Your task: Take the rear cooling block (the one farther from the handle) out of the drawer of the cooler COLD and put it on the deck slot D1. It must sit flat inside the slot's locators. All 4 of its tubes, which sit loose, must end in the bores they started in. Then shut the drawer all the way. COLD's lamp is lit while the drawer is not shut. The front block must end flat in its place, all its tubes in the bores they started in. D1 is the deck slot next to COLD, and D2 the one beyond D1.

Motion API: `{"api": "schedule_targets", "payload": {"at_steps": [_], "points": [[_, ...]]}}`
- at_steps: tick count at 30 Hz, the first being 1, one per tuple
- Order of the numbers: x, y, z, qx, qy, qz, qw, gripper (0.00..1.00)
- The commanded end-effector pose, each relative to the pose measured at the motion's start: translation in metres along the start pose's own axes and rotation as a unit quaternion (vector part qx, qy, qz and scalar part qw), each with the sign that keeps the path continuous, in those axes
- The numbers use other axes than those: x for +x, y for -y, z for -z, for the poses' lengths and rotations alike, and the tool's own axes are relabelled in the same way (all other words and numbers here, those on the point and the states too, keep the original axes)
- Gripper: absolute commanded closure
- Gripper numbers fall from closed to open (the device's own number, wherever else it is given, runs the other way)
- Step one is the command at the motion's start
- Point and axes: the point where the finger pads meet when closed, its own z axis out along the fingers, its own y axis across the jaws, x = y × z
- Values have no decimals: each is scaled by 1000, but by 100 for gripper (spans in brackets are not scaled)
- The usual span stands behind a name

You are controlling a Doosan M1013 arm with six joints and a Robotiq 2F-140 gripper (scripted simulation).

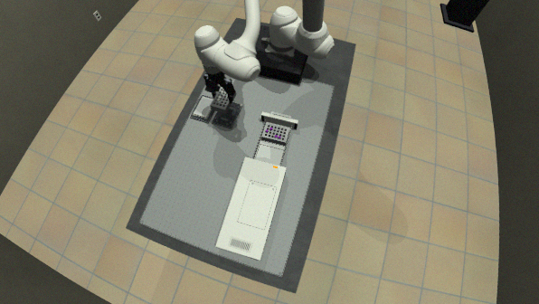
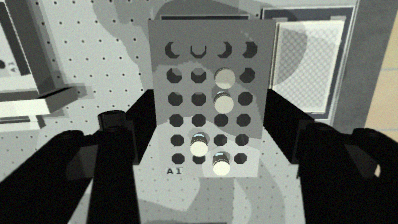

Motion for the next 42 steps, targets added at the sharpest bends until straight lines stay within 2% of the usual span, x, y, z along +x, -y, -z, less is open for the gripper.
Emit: {"api": "schedule_targets", "payload": {"at_steps": [1,15,28,42], "points": [[0,0,1,0,-1,0,1000,90],[0,0,1,0,-1,0,1000,90],[1,0,-48,0,-1,0,1000,90],[1,0,-69,0,-1,0,1000,90]]}}
